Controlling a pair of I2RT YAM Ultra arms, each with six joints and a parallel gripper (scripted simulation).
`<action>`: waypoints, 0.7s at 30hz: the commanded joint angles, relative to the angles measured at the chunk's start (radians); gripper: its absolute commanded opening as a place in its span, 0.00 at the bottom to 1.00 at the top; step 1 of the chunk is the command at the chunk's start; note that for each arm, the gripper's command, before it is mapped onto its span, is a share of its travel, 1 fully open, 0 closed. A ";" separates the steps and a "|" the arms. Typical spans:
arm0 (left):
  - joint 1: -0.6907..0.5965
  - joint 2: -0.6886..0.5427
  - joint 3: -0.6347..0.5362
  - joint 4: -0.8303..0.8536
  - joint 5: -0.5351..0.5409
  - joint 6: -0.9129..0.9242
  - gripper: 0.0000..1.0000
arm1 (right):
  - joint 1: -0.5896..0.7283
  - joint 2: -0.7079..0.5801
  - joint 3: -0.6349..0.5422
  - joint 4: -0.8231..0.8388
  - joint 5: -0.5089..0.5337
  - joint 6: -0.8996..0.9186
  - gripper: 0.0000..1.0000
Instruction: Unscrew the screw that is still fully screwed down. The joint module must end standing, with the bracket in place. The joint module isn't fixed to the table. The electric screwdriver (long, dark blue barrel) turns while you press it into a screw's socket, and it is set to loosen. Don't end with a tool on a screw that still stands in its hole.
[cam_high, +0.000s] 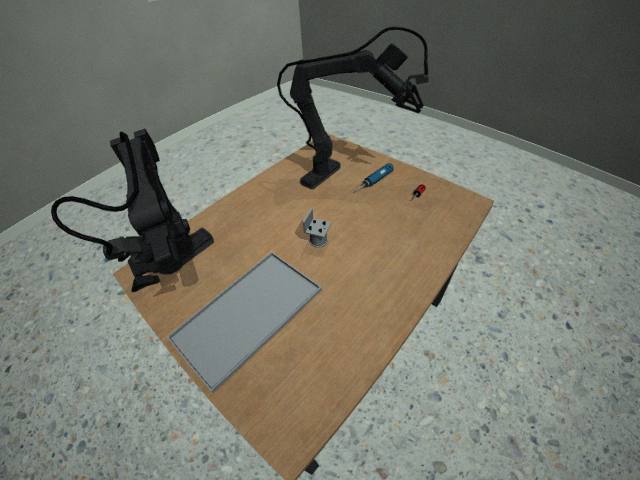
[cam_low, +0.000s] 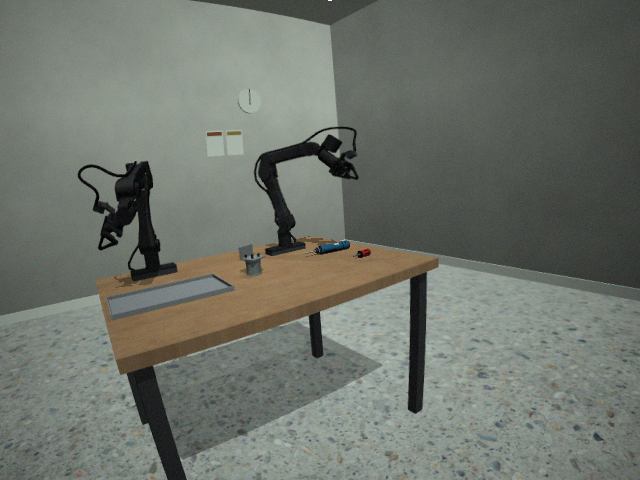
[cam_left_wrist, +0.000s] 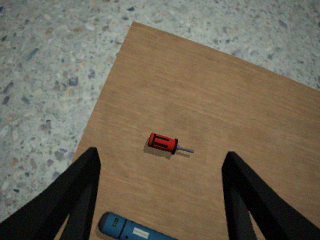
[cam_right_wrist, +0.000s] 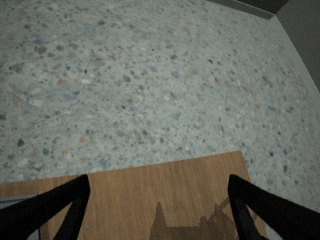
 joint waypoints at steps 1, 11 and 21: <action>0.000 -0.004 0.006 0.005 0.000 0.000 0.65 | 0.000 -0.003 0.004 0.000 0.008 0.000 1.00; -0.022 0.024 -0.051 -0.036 -0.048 -0.094 0.65 | 0.000 -0.003 0.004 0.000 0.008 0.000 1.00; -0.019 0.045 -0.077 -0.046 -0.072 -0.212 0.65 | 0.000 -0.003 0.004 0.000 0.008 0.000 1.00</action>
